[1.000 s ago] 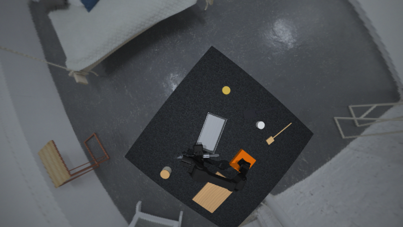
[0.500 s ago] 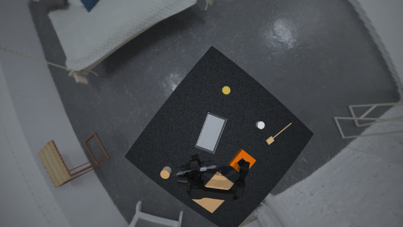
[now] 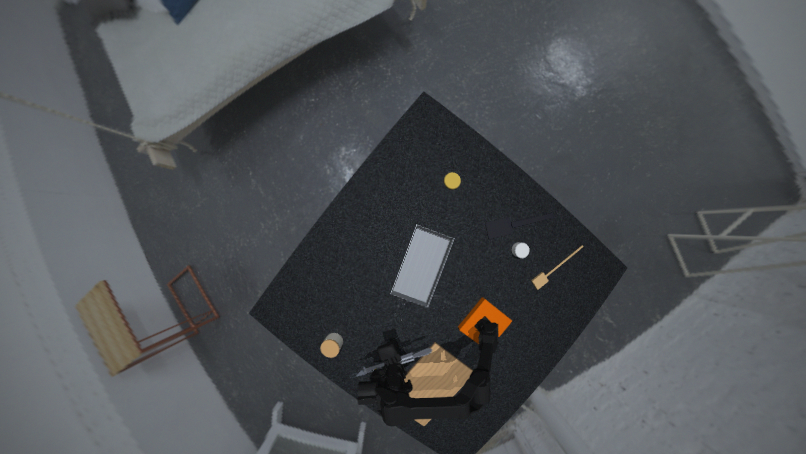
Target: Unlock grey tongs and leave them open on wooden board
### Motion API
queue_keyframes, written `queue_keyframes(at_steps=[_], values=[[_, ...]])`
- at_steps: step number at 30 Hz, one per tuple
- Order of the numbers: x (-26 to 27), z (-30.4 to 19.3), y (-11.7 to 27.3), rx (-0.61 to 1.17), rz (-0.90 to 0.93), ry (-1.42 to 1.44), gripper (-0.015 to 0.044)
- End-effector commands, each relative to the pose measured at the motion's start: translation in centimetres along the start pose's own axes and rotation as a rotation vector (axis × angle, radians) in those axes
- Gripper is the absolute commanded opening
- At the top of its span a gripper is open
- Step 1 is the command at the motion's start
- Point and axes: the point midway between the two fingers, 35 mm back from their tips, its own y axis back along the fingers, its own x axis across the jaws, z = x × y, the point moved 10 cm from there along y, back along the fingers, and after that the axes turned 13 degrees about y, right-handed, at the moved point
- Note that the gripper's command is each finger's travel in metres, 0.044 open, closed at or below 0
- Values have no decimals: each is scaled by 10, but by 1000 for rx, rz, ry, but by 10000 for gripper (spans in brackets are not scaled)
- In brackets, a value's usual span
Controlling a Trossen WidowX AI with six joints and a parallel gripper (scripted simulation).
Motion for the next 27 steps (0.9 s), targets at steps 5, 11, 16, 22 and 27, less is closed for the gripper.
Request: queue_keyframes(at_steps=[5,11,16,22,27], values=[[31,11,4,-13,-2,44,-150],[69,21,4,-13,-2,109,-150],[101,27,4,-14,-1,161,-150],[140,30,5,-18,2,221,-150],[172,30,5,-19,5,273,-150]])
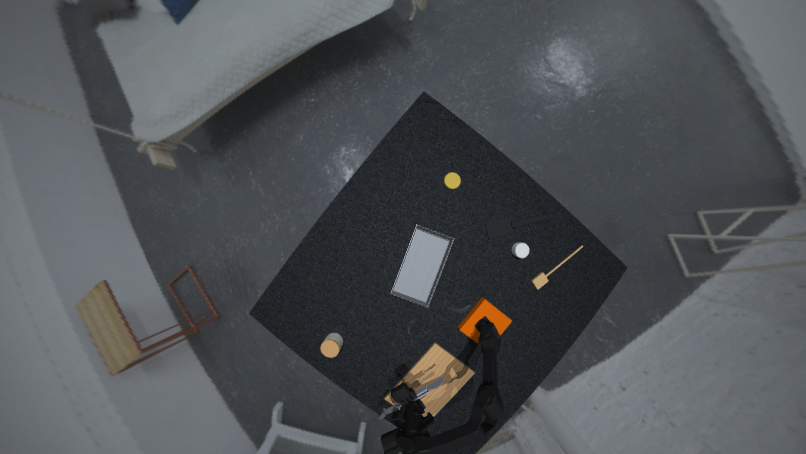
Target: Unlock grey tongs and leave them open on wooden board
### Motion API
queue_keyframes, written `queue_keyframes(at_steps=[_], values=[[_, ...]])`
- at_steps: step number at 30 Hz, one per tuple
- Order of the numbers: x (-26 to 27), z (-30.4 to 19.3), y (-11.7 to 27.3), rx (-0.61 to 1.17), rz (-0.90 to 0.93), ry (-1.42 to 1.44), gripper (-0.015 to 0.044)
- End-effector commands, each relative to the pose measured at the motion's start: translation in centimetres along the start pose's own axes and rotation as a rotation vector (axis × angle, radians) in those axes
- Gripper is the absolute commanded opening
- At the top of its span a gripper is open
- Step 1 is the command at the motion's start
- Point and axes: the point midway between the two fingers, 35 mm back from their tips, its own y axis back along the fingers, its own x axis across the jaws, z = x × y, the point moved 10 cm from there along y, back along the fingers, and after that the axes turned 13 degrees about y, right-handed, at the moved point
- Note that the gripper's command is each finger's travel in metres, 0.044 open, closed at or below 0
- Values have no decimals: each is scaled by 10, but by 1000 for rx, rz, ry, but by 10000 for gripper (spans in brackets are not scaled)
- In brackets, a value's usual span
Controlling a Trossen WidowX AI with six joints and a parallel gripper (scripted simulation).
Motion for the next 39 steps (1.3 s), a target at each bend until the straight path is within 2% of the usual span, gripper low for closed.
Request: queue_keyframes(at_steps=[1,23,31,39], values=[[23,3,4,-13,4,33,-150],[161,3,6,-16,24,258,-150],[165,1,5,-24,23,266,-150],[167,-4,2,-130,3,275,-150]])
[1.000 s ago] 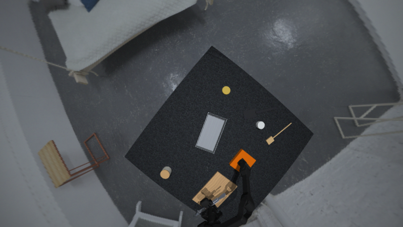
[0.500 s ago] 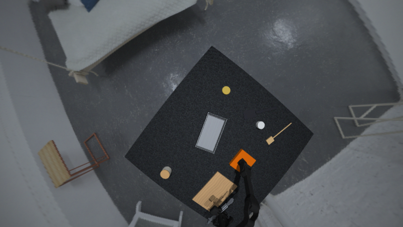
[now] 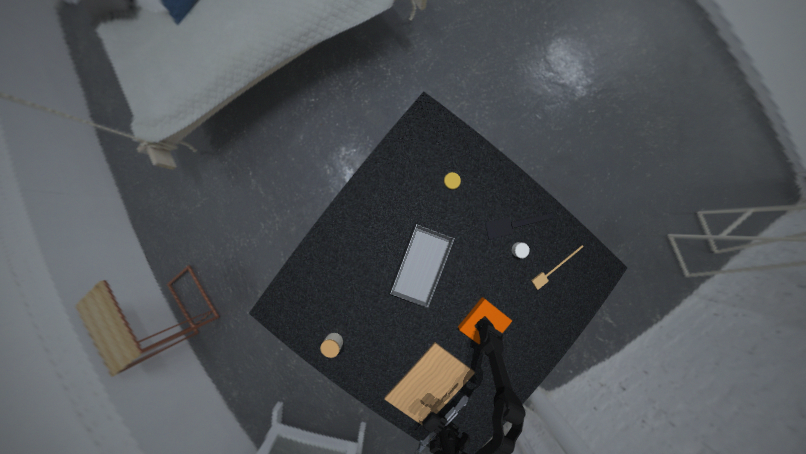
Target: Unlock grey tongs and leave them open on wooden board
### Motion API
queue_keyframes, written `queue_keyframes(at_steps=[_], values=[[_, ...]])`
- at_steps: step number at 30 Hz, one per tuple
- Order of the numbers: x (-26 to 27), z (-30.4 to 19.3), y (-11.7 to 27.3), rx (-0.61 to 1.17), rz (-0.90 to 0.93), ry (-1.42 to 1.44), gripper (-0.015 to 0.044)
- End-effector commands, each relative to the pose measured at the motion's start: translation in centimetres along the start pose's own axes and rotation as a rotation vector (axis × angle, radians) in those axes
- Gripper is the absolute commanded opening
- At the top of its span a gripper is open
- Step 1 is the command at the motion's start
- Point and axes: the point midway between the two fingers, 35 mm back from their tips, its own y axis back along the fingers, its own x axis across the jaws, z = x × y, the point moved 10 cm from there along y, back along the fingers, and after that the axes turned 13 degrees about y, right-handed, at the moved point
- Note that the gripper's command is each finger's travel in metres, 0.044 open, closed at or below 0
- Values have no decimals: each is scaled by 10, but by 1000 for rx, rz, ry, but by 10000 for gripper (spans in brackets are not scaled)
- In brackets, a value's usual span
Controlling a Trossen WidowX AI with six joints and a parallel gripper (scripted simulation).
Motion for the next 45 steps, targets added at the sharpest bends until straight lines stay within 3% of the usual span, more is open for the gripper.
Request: queue_keyframes(at_steps=[1,45], values=[[2,-4,2,-61,-23,3,-150],[21,-65,-22,-722,-197,21,-150]])
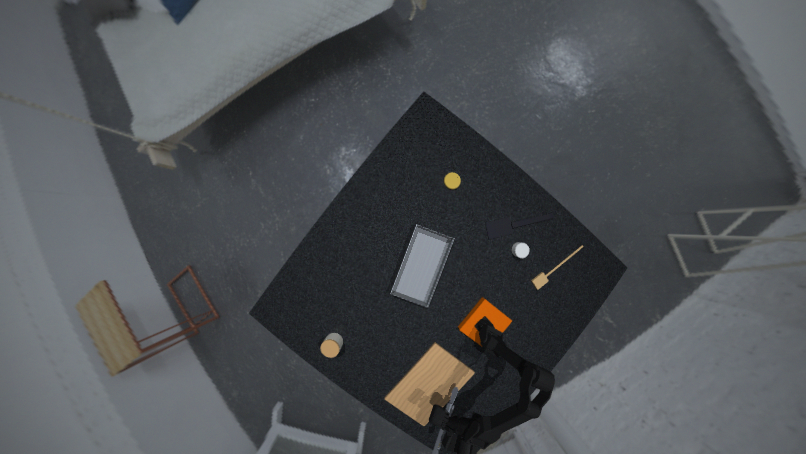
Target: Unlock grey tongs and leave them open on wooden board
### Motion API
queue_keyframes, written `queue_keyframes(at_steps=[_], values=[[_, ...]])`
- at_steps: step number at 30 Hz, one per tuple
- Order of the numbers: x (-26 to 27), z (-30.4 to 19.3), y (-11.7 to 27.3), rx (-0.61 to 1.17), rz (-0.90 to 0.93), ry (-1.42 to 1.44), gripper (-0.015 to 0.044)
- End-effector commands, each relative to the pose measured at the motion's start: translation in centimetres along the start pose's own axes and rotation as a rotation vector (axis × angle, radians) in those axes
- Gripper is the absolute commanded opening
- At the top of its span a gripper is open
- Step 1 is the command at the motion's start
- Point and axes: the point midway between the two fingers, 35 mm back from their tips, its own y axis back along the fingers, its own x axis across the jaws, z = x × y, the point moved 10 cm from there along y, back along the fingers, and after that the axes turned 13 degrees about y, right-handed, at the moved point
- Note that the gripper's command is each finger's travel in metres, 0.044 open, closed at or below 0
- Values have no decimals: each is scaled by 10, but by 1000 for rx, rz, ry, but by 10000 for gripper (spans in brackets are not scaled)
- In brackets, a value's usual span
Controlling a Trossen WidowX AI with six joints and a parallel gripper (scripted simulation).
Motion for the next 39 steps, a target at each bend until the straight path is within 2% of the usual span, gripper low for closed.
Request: queue_keyframes(at_steps=[1,26,39], values=[[1,-5,6,-67,-20,-7,-150],[10,-59,26,-428,-98,-49,-150],[11,-60,27,-437,-99,-50,-150]])
